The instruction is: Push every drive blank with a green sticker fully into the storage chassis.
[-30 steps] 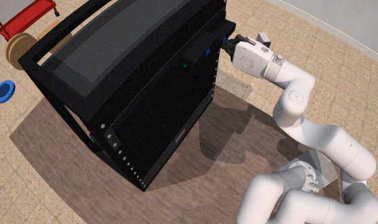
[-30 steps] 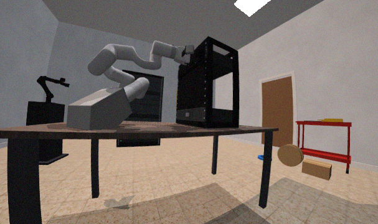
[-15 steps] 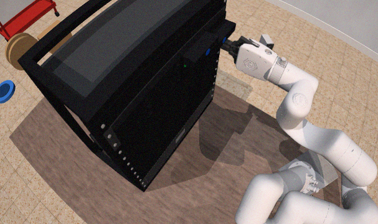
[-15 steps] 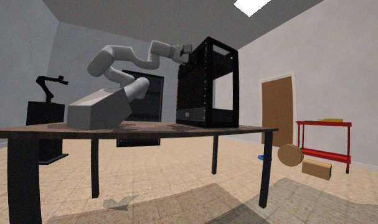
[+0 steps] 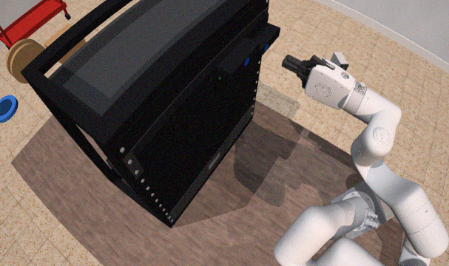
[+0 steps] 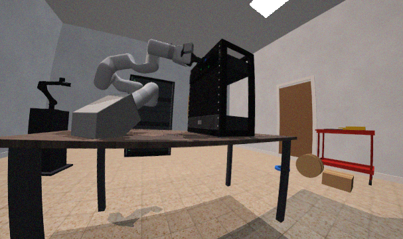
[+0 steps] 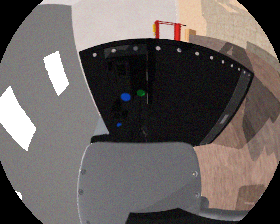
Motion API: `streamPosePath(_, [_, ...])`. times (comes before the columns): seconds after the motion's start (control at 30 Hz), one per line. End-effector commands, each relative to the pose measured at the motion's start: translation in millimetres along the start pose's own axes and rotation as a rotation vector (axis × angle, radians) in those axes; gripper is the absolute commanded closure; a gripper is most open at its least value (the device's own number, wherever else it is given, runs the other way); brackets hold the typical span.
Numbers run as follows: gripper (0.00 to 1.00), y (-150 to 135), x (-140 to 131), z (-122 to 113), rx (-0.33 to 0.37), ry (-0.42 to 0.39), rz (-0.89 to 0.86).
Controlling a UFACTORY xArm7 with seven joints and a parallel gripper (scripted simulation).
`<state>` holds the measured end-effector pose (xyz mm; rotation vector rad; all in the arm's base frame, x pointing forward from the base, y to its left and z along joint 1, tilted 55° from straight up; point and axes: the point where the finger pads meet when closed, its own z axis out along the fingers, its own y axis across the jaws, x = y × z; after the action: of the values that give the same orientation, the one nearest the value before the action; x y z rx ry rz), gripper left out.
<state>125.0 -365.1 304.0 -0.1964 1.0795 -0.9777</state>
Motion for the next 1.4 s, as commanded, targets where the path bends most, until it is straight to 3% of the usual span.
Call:
streamPosePath(0.0, [1.00,-0.3,-0.7,-15.9,-0.002,-0.001,-0.004])
streamPosePath(0.6, [1.00,-0.2,-0.7,-32.6,-0.002,-0.001,-0.003])
streamPosePath(0.9, [1.00,-0.1,-0.8,-62.8,-0.002,-0.001,-0.003])
streamPosePath(1.37, [1.00,0.2,-0.9,-145.6,-0.002,-0.001,-0.003])
